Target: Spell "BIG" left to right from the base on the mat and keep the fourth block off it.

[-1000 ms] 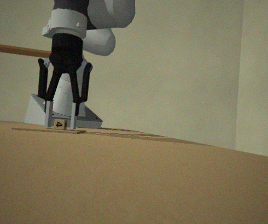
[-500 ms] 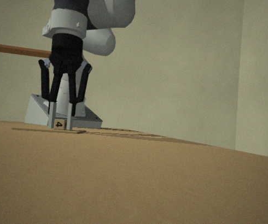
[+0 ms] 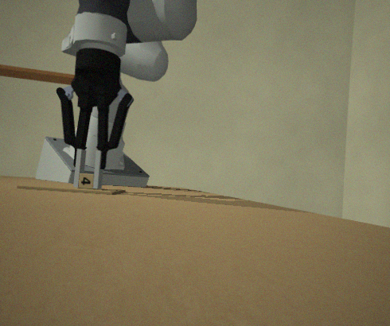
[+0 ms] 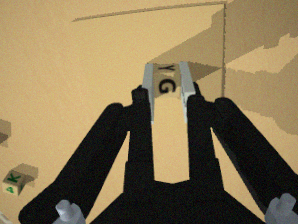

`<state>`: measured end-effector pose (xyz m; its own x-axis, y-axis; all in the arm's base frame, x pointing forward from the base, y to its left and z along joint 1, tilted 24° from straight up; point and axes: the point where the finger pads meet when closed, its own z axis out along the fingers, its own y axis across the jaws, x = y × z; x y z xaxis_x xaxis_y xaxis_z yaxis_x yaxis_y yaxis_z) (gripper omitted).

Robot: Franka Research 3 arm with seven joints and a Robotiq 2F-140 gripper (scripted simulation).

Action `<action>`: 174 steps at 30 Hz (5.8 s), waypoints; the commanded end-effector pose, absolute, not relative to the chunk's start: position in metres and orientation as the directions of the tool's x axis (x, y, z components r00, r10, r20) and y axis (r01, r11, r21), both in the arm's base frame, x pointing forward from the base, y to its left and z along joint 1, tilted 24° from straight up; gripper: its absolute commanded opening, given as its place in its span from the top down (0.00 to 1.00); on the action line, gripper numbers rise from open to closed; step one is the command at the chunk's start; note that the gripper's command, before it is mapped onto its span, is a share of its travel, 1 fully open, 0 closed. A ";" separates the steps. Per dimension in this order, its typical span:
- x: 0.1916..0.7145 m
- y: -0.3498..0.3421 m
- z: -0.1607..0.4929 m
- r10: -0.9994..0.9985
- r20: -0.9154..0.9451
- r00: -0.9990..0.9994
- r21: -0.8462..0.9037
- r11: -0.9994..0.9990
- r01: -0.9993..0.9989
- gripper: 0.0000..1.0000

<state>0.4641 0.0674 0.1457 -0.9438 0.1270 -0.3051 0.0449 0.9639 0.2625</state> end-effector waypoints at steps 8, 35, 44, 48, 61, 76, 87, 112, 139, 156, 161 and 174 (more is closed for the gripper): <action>0.465 0.068 0.146 0.123 -0.308 -0.944 0.263 0.964 0.040 0.87; 0.462 0.066 0.154 0.123 -0.308 -0.944 0.263 0.964 0.040 0.87; 0.447 0.056 0.195 0.123 -0.308 -0.944 0.263 0.964 0.040 0.87; 0.438 0.049 0.221 0.123 -0.308 -0.944 0.263 0.964 0.040 0.87; 0.432 0.045 0.237 0.123 -0.308 -0.944 0.263 0.964 0.040 0.87; 0.435 0.032 0.236 0.391 -0.220 -0.893 0.336 0.890 0.307 0.87; 0.437 0.025 0.235 0.536 -0.161 -0.829 0.367 0.812 0.454 0.87; 0.440 0.011 0.232 0.787 -0.022 -0.617 0.400 0.572 0.716 0.87; 0.444 -0.007 0.229 0.956 0.155 -0.250 0.372 0.177 0.911 0.87; 0.445 -0.010 0.228 0.968 0.189 -0.167 0.358 0.091 0.929 0.87; 0.446 -0.010 0.227 0.968 0.189 -0.167 0.358 0.091 0.929 0.87; 0.457 -0.001 0.195 0.968 0.189 -0.167 0.358 0.091 0.929 0.87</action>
<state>0.4502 0.0014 0.2029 -0.1784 0.9637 0.1987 0.9330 0.1015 0.3453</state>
